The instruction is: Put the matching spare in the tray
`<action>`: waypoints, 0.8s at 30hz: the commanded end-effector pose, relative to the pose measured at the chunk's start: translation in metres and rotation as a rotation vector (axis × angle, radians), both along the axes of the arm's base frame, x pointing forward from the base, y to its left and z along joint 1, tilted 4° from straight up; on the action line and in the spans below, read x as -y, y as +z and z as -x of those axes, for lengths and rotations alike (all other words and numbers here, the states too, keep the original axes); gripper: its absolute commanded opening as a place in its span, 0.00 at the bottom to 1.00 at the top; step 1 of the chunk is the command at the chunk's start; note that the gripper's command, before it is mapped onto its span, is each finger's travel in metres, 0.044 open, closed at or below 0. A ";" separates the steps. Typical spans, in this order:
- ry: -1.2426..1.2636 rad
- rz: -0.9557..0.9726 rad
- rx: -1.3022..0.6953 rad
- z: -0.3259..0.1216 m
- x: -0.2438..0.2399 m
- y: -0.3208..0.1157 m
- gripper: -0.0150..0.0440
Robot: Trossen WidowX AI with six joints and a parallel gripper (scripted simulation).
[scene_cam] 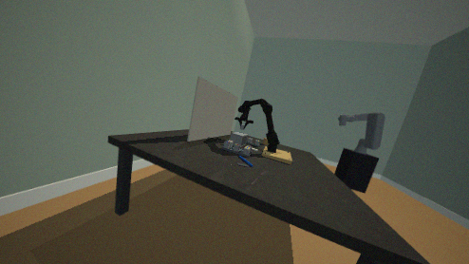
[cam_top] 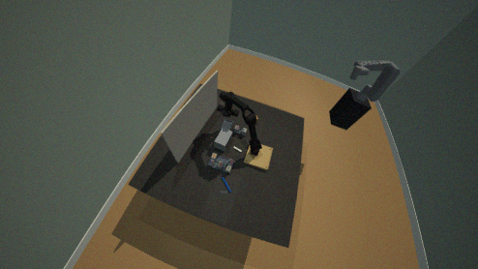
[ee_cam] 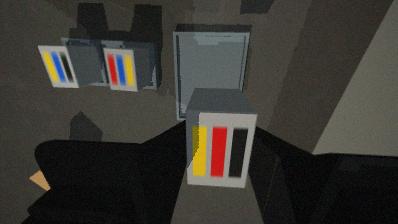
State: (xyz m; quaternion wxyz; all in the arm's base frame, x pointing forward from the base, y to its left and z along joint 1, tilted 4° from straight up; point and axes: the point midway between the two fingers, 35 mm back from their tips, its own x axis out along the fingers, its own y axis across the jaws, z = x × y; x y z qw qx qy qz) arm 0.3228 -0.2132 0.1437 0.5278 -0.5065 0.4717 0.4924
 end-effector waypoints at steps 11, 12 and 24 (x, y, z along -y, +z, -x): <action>-0.001 -0.005 -0.001 -0.001 -0.001 -0.012 0.25; -0.001 -0.005 -0.001 -0.001 -0.001 -0.013 0.25; -0.001 -0.005 -0.001 -0.002 -0.001 -0.021 0.25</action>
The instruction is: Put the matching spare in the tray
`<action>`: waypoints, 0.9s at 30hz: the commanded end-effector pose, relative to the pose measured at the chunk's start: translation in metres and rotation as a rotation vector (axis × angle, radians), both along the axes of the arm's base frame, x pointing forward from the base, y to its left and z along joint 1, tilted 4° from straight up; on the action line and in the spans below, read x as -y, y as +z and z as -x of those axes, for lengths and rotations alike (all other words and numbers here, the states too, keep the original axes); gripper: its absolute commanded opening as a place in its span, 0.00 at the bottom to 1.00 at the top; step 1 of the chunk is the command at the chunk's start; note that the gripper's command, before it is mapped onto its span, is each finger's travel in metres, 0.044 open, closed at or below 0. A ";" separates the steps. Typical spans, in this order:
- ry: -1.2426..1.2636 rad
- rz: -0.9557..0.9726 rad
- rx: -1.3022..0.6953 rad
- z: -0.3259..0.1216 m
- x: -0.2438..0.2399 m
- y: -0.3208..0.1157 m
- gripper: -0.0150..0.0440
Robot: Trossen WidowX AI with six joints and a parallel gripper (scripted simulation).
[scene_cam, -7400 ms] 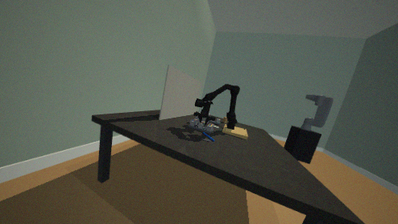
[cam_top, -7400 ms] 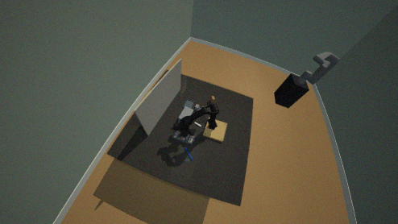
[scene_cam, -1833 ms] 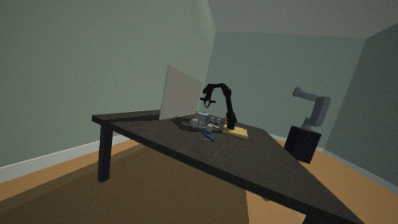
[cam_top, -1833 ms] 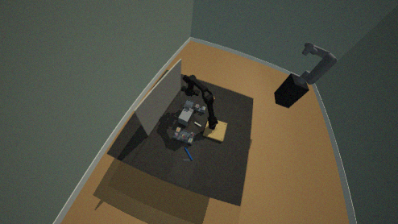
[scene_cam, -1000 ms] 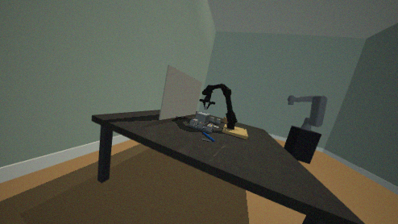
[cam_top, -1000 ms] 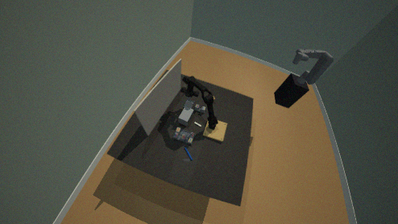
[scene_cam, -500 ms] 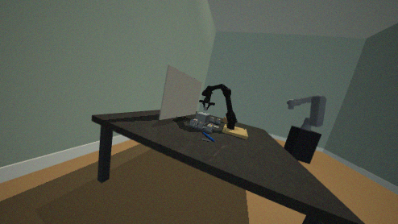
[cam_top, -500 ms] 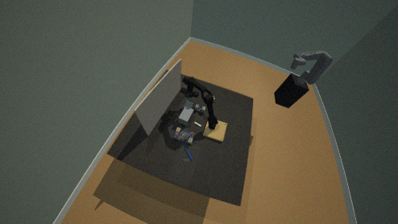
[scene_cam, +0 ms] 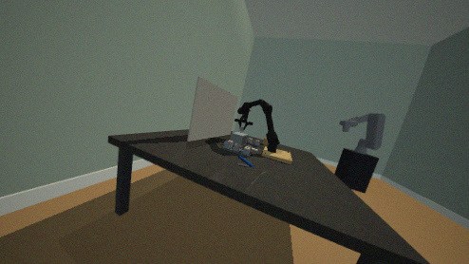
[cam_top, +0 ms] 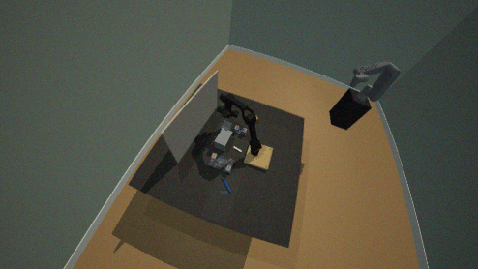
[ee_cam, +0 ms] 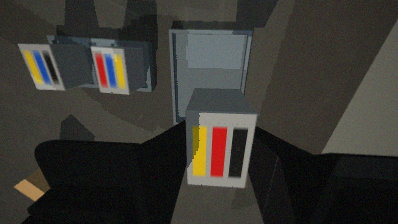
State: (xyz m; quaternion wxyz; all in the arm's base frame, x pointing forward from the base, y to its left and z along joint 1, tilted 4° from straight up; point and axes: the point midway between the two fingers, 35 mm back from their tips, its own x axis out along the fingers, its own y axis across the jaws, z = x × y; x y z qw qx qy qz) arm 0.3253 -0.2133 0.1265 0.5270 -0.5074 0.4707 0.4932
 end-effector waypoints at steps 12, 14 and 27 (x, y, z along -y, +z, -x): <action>-0.005 -0.005 -0.001 -0.001 -0.001 -0.013 0.25; -0.005 -0.005 -0.001 -0.001 -0.001 -0.014 0.25; -0.005 -0.005 -0.001 -0.001 -0.002 -0.024 0.25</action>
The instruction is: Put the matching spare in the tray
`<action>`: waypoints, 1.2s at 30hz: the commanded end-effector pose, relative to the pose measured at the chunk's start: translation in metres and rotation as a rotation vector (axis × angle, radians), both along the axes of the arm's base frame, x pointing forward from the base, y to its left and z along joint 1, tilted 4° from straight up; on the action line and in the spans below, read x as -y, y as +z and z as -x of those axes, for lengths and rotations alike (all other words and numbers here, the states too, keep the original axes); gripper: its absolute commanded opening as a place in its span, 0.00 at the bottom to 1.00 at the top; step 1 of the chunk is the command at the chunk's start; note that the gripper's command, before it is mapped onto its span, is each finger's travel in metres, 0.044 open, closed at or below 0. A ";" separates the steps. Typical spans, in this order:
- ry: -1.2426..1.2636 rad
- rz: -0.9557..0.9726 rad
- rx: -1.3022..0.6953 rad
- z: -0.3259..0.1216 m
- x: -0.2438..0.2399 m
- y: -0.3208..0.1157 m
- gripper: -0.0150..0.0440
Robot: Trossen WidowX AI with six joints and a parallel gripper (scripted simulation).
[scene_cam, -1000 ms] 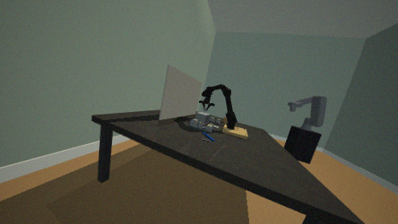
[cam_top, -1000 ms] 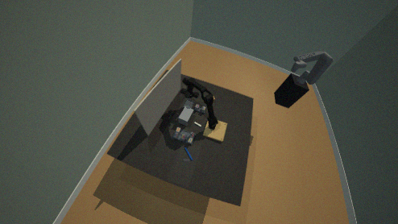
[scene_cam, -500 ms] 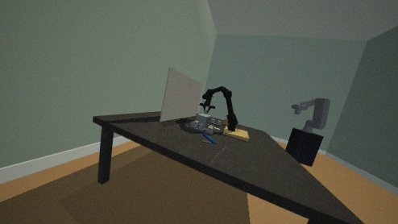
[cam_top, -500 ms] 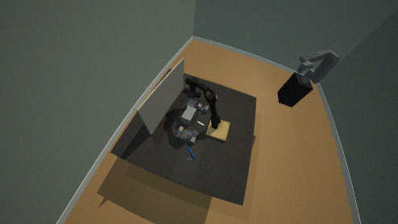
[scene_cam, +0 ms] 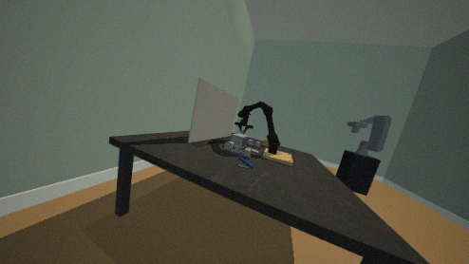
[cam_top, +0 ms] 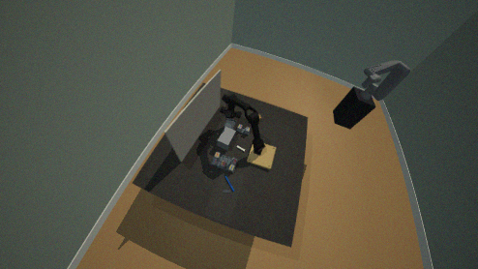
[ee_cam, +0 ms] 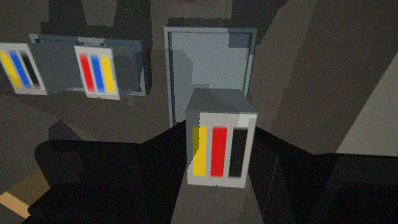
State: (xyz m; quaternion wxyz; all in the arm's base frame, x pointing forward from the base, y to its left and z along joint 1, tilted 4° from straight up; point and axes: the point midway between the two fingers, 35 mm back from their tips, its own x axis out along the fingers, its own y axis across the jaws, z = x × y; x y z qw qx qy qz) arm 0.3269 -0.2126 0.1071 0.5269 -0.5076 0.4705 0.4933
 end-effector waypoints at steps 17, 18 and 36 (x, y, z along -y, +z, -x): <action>-0.005 -0.005 -0.001 0.000 -0.002 -0.016 0.25; -0.005 -0.005 -0.001 0.000 -0.002 -0.017 0.25; -0.005 -0.005 -0.001 0.000 -0.004 -0.030 0.25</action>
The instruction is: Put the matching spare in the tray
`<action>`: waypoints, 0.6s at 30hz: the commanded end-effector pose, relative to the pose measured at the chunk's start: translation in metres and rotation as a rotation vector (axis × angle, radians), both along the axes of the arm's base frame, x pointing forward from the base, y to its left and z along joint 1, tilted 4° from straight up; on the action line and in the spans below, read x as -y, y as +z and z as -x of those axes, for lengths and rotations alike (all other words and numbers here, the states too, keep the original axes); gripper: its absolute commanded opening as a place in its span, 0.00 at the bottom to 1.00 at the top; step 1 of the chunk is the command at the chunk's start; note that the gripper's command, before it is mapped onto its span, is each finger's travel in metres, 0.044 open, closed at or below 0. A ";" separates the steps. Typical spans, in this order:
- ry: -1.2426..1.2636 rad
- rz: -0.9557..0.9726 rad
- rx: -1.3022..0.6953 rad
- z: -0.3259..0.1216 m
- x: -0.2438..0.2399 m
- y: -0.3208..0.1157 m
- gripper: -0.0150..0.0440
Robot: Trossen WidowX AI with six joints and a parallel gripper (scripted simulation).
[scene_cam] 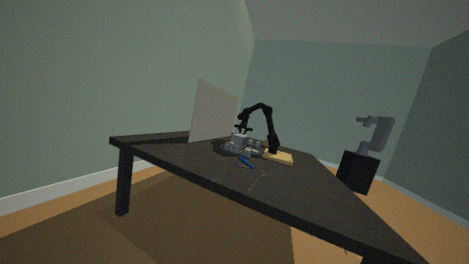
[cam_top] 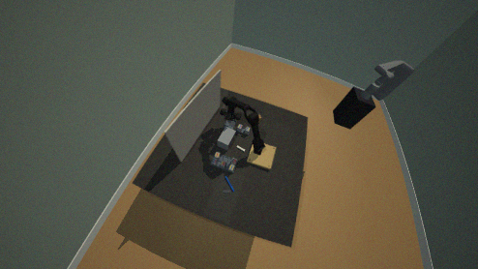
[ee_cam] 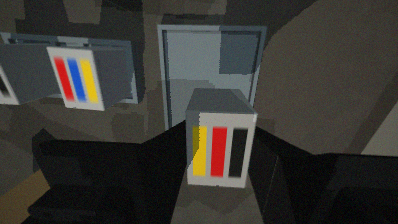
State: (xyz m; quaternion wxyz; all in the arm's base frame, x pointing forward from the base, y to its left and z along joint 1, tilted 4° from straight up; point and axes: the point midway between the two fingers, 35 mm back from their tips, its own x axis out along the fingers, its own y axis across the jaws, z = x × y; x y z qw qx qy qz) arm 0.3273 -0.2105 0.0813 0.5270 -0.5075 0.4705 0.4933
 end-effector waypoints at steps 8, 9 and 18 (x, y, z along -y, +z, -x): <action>-0.005 -0.005 -0.001 0.001 -0.002 -0.010 0.25; -0.005 -0.005 -0.001 0.001 -0.002 -0.010 0.25; -0.005 -0.005 -0.002 0.001 -0.003 -0.017 0.25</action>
